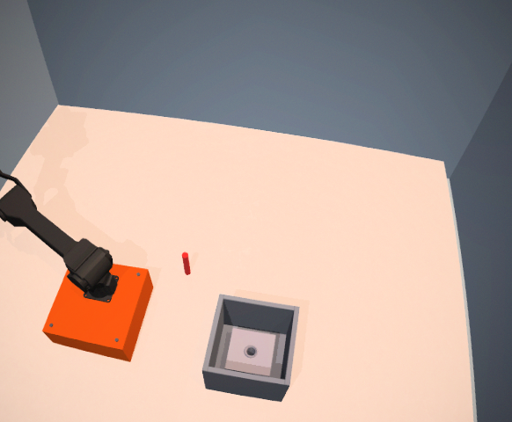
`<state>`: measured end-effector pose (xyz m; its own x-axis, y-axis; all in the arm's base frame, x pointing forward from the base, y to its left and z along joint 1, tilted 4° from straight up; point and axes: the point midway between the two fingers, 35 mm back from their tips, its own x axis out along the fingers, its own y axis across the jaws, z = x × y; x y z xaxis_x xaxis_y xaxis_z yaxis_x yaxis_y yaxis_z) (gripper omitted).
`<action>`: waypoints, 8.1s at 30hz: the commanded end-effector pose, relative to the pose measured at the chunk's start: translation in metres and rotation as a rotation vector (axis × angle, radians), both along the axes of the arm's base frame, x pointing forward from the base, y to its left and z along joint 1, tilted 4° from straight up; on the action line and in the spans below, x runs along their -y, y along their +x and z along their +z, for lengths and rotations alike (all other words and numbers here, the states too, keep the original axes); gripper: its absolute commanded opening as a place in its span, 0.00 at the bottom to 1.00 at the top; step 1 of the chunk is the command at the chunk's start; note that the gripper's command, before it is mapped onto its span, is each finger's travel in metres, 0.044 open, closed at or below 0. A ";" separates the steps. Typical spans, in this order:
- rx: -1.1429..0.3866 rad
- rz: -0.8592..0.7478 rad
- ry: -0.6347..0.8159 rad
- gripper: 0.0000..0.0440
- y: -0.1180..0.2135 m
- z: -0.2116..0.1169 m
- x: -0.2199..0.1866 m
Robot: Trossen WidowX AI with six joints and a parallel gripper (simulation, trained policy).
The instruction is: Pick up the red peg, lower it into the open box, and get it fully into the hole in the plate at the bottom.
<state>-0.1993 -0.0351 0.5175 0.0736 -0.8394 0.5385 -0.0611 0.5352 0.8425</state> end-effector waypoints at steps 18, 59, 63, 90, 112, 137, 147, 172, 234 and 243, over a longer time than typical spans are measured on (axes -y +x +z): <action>-0.165 0.016 0.132 1.00 0.067 -0.021 0.000; -0.131 0.429 0.503 1.00 0.212 -0.060 0.062; -0.108 0.538 0.558 1.00 0.234 -0.064 0.064; -0.100 1.082 1.051 1.00 0.367 -0.120 0.017; -0.428 1.274 1.451 1.00 0.422 -0.199 -0.084; -1.147 1.132 1.529 1.00 0.410 -0.317 -0.150; -1.414 1.038 1.519 1.00 0.392 -0.361 -0.156; -1.887 0.852 1.414 1.00 0.354 -0.446 -0.152; -1.835 1.024 1.298 0.00 0.394 -0.512 -0.186; -1.767 1.119 1.261 0.00 0.416 -0.479 -0.193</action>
<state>0.2102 0.1566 0.0277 0.1233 0.0567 -0.9907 0.9628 0.2351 0.1333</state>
